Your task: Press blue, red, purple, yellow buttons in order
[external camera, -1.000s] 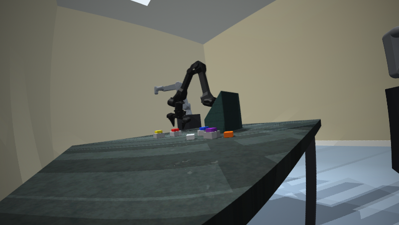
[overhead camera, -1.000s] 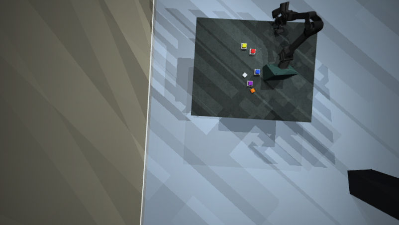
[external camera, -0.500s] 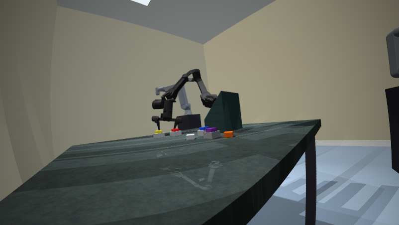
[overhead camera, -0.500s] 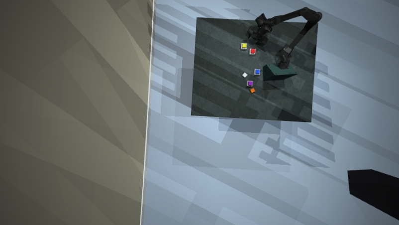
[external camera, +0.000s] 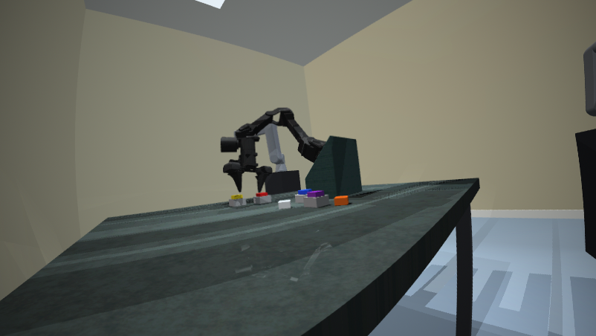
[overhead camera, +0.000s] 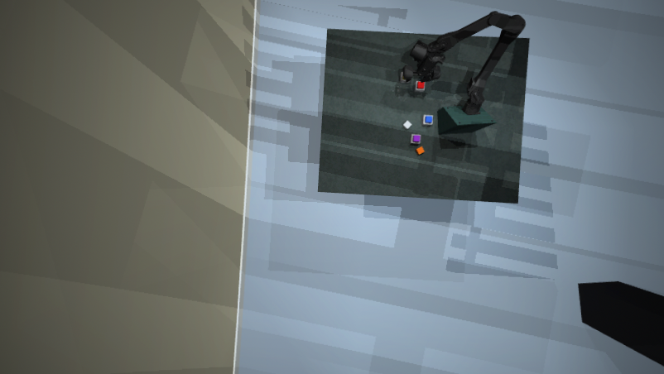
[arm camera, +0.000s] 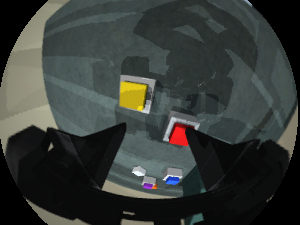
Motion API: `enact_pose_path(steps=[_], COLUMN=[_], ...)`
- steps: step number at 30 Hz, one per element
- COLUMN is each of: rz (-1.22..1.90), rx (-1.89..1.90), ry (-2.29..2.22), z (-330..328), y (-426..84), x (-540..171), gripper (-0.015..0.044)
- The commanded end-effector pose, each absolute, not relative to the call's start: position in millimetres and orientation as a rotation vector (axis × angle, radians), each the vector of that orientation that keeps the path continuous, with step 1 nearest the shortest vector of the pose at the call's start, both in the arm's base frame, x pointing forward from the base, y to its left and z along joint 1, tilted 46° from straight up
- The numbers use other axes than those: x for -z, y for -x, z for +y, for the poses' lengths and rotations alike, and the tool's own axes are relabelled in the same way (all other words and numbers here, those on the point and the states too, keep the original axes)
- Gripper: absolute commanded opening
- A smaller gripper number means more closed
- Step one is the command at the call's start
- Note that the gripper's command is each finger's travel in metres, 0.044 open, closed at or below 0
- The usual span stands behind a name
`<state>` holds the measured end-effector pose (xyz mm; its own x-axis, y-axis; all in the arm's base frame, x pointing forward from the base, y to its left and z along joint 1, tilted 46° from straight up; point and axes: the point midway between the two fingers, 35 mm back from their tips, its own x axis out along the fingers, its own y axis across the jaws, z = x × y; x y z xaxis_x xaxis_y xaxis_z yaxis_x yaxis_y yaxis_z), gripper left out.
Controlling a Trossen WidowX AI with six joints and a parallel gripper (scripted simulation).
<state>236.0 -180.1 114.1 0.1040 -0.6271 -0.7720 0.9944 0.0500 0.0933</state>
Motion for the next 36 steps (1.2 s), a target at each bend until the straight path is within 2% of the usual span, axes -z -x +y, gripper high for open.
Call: enact_pose_path(steps=[1,10,19,30,36], rz=[0.917,1.283,1.435,1.438,1.437], rx=[1.222,0.998,0.763,0.729,0.730], ry=[-0.701,-0.168,0.422,0.498,0.499], z=[-119,-34,20,27,-16], y=[-240,-219,-184,-180,-179], x=[-69,-35,-26,-26,15], gripper=[0.0400,0.0400,0.0400,0.0400,0.0242])
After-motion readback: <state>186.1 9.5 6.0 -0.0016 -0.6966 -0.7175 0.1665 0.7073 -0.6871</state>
